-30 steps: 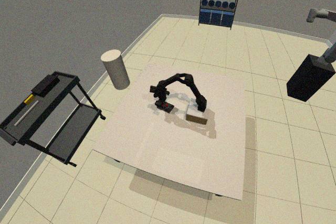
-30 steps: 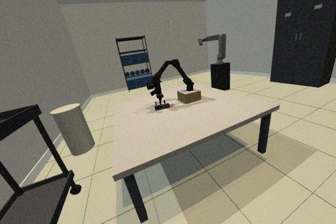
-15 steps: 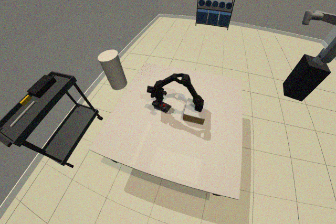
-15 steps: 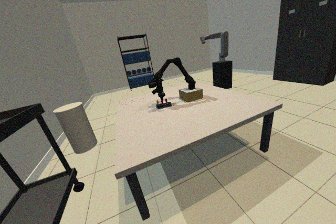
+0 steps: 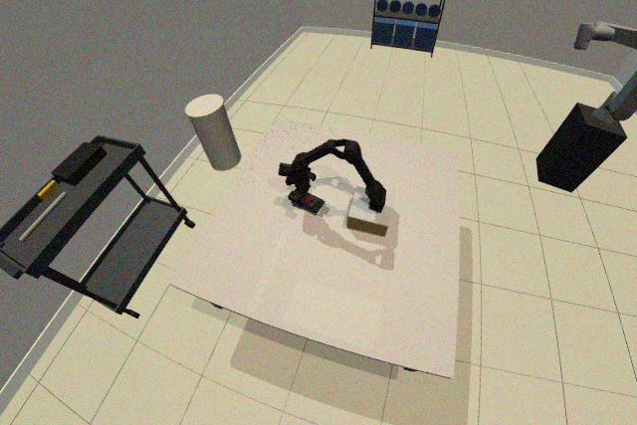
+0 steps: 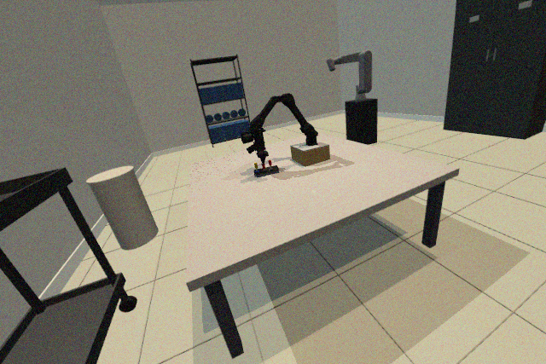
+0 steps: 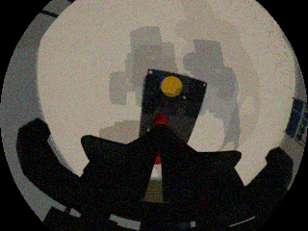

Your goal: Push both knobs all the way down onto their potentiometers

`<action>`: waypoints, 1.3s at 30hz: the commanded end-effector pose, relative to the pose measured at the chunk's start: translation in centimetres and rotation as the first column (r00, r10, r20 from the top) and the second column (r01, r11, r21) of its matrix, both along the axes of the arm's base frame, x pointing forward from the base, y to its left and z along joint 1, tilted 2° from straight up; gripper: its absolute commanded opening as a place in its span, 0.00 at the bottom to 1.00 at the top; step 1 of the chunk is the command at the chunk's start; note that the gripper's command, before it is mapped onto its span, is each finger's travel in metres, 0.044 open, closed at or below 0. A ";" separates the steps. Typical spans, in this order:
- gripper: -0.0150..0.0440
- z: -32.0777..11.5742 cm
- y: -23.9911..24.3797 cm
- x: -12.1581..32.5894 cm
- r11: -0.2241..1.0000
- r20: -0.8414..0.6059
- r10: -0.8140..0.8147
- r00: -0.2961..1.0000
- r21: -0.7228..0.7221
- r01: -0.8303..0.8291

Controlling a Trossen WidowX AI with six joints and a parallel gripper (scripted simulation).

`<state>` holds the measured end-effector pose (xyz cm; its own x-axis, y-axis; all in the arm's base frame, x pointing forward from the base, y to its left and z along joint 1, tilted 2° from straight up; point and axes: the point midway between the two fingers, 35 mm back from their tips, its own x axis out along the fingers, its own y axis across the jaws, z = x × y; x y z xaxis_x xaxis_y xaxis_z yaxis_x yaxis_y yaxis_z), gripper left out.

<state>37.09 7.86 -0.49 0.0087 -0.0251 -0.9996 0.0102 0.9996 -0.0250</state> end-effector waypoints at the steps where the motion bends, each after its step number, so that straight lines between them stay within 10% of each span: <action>1: 0.25 -0.9 0.1 0.1 1.000 -0.004 0.003 1.000 0.004 -0.003; 39: 0.25 -1.5 0.1 0.1 1.000 -0.004 0.003 1.000 0.004 -0.003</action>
